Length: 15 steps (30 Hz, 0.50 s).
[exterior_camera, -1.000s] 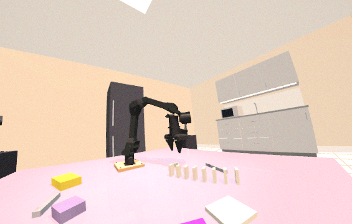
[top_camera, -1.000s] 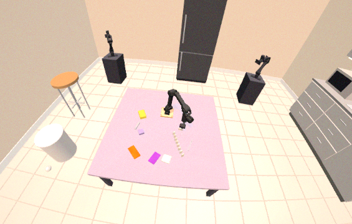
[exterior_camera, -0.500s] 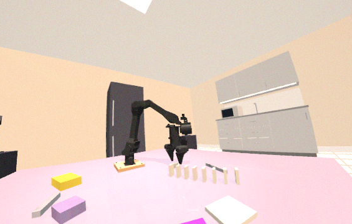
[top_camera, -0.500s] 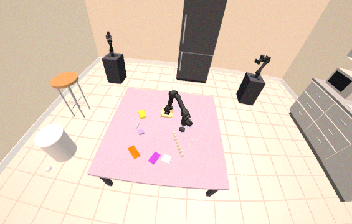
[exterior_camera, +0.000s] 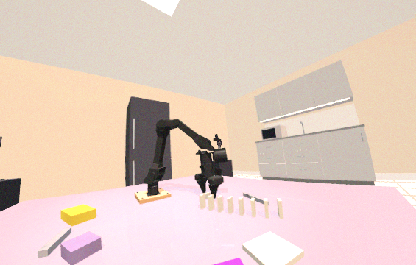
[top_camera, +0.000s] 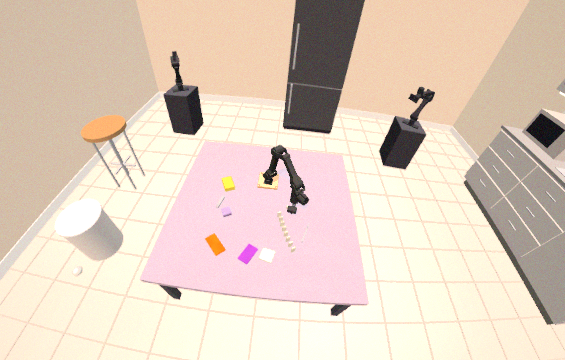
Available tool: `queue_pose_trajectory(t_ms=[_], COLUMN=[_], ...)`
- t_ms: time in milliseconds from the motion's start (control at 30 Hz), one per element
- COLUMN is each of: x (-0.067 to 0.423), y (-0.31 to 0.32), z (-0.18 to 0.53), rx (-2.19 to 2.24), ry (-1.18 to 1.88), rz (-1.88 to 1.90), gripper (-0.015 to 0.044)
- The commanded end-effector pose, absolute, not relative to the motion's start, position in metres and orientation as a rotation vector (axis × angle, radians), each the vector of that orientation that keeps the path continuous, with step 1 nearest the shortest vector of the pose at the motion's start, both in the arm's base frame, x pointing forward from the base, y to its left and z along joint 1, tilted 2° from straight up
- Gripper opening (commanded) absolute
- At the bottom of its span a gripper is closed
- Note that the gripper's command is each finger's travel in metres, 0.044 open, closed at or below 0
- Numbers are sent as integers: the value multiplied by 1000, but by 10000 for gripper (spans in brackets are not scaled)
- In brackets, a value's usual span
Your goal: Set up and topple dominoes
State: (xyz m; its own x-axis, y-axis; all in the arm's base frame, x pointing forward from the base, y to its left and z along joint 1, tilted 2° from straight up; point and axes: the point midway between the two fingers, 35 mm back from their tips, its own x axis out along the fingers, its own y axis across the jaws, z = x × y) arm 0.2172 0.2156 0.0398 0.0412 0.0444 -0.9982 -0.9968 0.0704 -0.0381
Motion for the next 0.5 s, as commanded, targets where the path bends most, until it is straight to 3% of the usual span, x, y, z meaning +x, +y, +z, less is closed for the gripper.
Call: queue_pose_trajectory(t_ms=[0, 467], x=[217, 217], y=[214, 214], z=[37, 37], rx=[-1149, -1149], ry=[1181, 1181], rz=[1151, 1151], gripper=[440, 72])
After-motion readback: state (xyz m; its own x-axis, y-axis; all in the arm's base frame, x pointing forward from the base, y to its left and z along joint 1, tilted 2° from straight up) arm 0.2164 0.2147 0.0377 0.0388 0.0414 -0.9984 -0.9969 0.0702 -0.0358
